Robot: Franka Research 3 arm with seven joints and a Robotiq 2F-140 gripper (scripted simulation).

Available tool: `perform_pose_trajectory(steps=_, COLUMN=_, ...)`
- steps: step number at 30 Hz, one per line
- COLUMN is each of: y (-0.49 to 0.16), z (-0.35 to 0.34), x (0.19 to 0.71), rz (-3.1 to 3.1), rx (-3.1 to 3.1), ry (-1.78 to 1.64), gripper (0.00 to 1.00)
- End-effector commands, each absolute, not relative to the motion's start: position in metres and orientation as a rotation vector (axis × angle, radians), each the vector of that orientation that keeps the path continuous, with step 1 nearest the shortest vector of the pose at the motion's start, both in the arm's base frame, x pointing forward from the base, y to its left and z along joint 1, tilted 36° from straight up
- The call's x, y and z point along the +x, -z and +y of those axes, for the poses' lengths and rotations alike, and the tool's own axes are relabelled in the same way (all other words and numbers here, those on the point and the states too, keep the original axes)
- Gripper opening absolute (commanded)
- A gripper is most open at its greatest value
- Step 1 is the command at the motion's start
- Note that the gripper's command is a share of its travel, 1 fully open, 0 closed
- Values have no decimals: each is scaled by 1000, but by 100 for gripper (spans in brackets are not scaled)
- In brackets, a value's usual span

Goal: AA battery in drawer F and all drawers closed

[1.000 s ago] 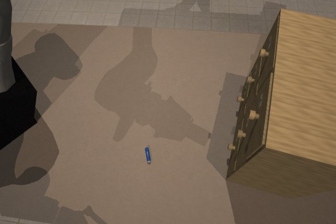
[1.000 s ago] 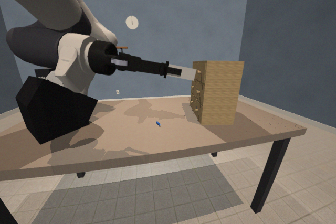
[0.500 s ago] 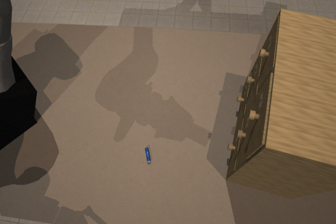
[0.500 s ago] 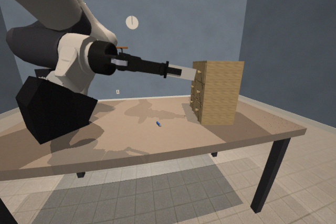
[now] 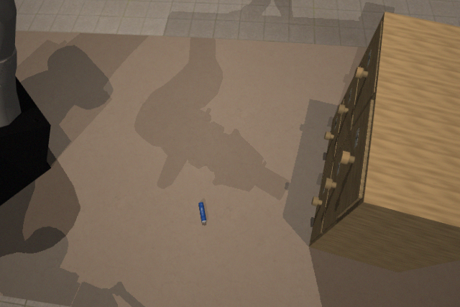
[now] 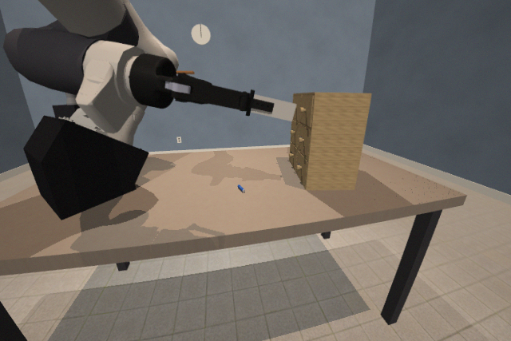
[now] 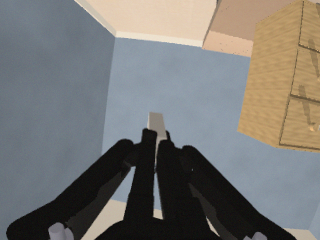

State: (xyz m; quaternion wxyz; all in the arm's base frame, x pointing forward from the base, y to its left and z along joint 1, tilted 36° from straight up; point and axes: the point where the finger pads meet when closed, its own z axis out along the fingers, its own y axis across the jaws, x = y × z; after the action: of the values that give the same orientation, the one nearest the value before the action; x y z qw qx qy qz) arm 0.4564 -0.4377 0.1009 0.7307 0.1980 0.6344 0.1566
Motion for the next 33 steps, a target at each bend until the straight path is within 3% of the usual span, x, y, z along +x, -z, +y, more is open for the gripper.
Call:
perform_pose_trajectory(steps=1, y=-102, z=-436, x=455, rz=1423, rx=440, ry=-370, gripper=0)
perform_pose_trajectory(steps=33, y=-122, z=-447, x=403, rz=1960, rx=350, ry=-518, gripper=0)
